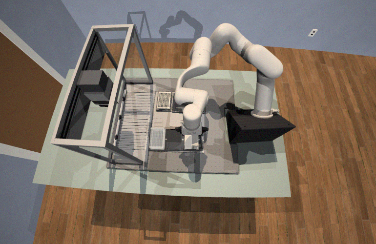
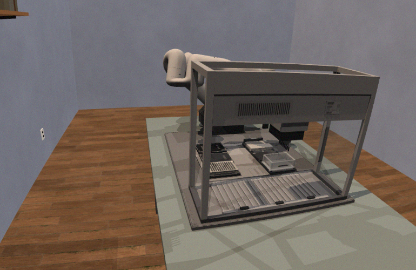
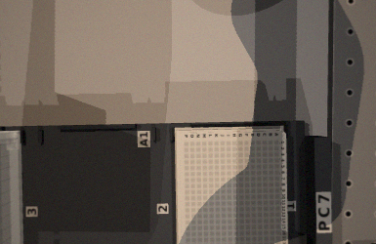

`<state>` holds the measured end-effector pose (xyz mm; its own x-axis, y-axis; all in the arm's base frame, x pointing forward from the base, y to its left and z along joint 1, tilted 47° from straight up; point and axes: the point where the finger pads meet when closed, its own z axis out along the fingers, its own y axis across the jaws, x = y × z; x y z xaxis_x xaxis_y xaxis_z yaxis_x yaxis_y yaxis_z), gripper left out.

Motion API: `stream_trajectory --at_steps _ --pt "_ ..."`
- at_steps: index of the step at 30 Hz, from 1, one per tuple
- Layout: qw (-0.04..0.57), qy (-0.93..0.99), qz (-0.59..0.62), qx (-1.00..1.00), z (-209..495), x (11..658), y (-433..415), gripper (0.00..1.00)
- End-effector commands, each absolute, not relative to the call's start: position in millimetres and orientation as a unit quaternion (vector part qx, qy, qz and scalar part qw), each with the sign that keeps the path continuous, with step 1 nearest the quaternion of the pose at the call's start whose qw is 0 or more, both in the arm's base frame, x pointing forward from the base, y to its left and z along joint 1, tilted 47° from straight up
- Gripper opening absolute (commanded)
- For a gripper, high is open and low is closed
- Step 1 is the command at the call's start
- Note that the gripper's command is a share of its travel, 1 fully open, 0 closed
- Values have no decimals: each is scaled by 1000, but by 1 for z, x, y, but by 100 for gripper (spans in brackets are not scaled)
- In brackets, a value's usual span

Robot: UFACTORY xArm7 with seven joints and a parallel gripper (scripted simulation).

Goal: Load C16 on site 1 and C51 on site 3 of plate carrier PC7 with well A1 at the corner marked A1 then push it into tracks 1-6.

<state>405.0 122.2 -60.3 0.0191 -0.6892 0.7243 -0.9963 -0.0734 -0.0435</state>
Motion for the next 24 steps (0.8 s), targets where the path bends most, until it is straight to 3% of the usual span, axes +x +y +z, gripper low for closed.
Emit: stream_trajectory --at_steps 1,24 --pt "249 -638 305 662 -51 419 116 100" --pt "249 -638 305 662 -1 497 65 100"
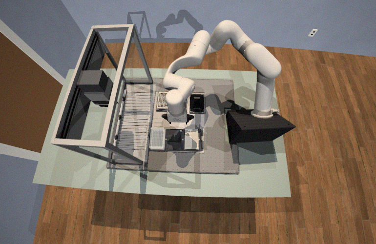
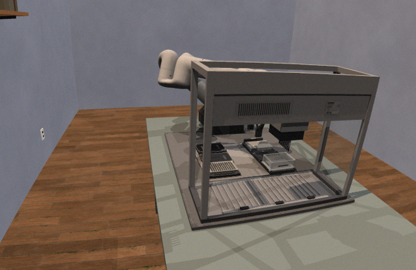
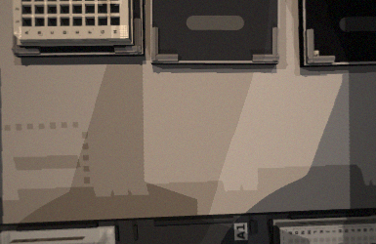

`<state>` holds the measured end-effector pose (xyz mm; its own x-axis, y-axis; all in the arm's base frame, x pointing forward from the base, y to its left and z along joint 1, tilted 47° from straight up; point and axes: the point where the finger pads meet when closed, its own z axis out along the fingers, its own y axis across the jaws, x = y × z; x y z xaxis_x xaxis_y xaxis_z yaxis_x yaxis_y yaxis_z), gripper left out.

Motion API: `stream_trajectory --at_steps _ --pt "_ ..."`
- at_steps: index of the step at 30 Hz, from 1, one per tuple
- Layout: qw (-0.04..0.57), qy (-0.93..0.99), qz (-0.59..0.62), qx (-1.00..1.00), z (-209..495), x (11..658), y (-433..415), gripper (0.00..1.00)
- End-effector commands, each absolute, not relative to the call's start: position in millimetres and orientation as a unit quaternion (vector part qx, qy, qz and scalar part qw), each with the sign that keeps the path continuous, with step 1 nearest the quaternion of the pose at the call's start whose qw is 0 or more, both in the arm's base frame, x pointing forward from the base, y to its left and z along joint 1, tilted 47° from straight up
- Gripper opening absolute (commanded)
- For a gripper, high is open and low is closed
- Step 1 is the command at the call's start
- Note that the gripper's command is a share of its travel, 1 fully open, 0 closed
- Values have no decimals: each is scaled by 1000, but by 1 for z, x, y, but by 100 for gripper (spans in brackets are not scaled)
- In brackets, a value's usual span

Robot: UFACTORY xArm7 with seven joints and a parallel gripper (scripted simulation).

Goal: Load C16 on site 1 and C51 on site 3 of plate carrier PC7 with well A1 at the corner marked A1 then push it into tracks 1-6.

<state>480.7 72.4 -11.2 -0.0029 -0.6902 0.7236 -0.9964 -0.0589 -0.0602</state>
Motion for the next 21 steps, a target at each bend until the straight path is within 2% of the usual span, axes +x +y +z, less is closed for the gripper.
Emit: stream_trajectory --at_steps 1,21 --pt "249 -638 305 662 1 500 63 100" --pt "249 -638 305 662 3 504 59 100"
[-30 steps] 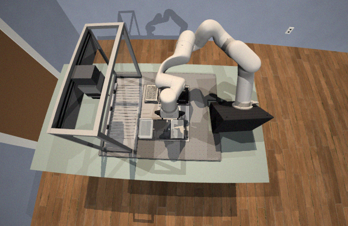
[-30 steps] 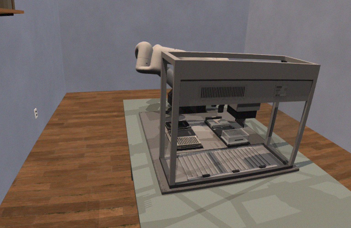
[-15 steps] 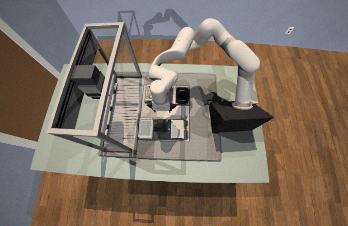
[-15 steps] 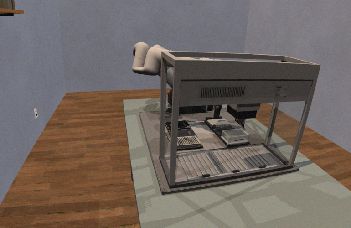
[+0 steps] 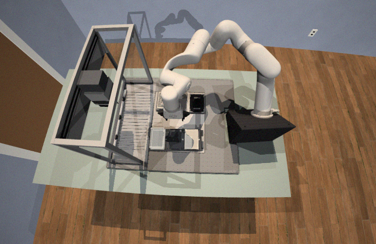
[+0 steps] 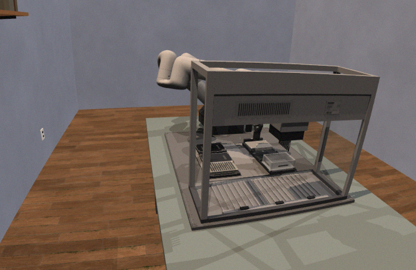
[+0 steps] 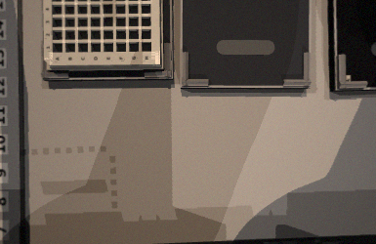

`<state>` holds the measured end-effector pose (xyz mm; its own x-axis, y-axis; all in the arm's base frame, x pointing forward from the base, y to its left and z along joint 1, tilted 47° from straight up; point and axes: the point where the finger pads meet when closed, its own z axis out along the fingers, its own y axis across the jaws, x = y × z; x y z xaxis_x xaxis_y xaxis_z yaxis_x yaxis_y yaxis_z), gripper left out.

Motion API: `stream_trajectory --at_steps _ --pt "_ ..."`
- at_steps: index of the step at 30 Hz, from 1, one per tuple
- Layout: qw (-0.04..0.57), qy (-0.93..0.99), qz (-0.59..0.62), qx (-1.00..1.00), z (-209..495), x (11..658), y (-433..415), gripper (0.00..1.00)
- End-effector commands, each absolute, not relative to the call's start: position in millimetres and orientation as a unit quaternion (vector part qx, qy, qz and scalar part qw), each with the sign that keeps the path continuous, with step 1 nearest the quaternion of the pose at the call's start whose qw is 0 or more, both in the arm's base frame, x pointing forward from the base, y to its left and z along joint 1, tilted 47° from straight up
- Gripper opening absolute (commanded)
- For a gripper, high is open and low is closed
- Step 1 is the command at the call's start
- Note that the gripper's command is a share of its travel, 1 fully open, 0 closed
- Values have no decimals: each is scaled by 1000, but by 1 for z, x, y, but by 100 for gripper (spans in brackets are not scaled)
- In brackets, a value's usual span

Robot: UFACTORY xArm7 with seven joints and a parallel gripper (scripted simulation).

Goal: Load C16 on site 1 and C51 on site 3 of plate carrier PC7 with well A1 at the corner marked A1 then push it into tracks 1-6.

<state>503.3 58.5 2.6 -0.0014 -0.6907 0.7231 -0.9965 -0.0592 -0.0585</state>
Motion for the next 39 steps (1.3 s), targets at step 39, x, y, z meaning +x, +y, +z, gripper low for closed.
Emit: stream_trajectory --at_steps 39 --pt "249 -638 306 662 -38 509 17 100"
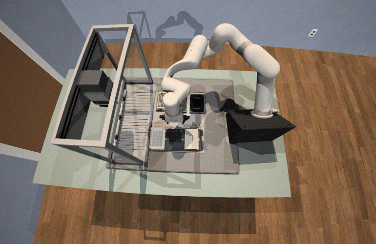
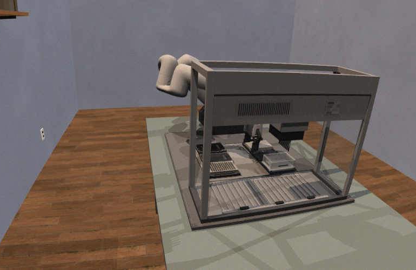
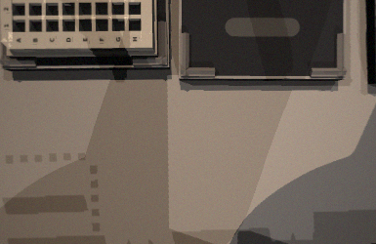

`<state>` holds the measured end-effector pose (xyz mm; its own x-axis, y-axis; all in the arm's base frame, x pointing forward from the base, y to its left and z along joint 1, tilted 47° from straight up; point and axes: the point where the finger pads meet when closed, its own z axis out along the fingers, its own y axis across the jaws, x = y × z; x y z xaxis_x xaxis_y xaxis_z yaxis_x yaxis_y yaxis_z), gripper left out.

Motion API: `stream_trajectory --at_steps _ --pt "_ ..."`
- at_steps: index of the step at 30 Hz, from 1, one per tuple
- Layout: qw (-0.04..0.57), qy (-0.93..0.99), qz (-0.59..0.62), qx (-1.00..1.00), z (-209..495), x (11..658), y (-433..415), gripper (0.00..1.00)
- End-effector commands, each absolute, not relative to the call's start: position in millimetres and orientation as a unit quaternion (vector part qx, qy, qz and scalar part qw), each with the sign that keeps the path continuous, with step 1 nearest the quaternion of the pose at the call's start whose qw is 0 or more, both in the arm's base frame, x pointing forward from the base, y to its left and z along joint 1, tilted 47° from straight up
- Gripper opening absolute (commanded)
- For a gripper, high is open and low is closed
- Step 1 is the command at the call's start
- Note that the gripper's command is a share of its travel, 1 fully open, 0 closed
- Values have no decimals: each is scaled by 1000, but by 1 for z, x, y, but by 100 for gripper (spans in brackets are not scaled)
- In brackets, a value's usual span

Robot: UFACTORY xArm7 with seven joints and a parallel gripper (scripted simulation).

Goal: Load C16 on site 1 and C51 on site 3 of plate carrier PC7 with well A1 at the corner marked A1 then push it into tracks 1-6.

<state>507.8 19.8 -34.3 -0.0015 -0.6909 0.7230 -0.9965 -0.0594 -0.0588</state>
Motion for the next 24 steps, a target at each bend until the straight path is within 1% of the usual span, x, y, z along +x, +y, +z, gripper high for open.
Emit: stream_trajectory --at_steps 1,24 --pt "249 -638 306 662 -39 509 16 100" --pt "249 -638 305 662 -62 512 -8 100"
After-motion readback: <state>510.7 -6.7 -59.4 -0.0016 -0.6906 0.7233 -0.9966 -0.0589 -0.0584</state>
